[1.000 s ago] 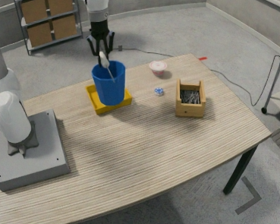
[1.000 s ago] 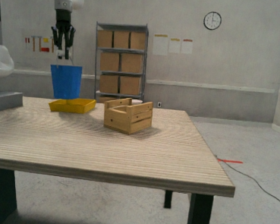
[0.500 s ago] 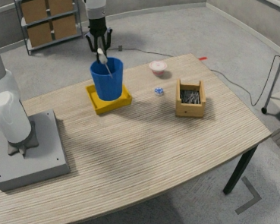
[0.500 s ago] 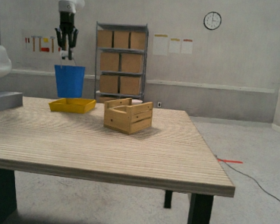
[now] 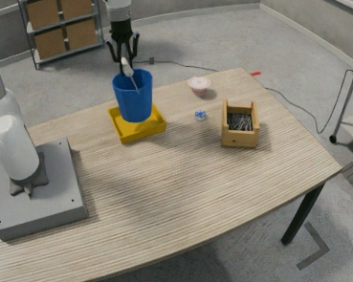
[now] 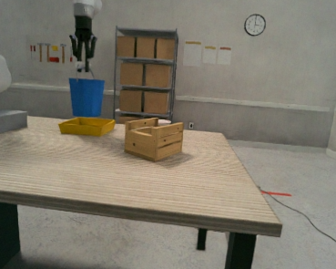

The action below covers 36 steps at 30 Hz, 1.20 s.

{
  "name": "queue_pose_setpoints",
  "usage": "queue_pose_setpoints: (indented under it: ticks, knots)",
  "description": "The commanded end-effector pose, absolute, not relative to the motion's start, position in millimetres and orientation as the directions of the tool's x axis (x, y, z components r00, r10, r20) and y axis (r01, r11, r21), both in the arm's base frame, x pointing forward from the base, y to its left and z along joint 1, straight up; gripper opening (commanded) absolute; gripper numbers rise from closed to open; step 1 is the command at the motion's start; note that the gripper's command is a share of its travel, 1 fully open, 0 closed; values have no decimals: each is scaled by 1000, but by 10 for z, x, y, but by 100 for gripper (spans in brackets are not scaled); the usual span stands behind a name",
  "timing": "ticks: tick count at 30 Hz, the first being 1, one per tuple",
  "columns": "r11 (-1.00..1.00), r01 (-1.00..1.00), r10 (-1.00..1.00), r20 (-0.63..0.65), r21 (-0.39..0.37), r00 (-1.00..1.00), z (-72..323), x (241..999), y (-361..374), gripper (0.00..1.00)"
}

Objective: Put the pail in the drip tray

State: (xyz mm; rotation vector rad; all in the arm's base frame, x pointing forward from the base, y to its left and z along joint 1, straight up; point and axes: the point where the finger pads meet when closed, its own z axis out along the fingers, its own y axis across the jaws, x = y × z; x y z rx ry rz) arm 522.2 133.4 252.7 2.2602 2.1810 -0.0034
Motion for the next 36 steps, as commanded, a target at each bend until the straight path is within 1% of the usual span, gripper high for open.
queue_pose_setpoints:
  ticks: [1,15,36]
  knots:
    - [-35,999,999,0,0,35,2573,5231,1415,10]
    - [-35,999,999,0,0,35,2570,5239,1596,10]
    - [-33,999,999,0,0,33,2573,5240,1676,10]
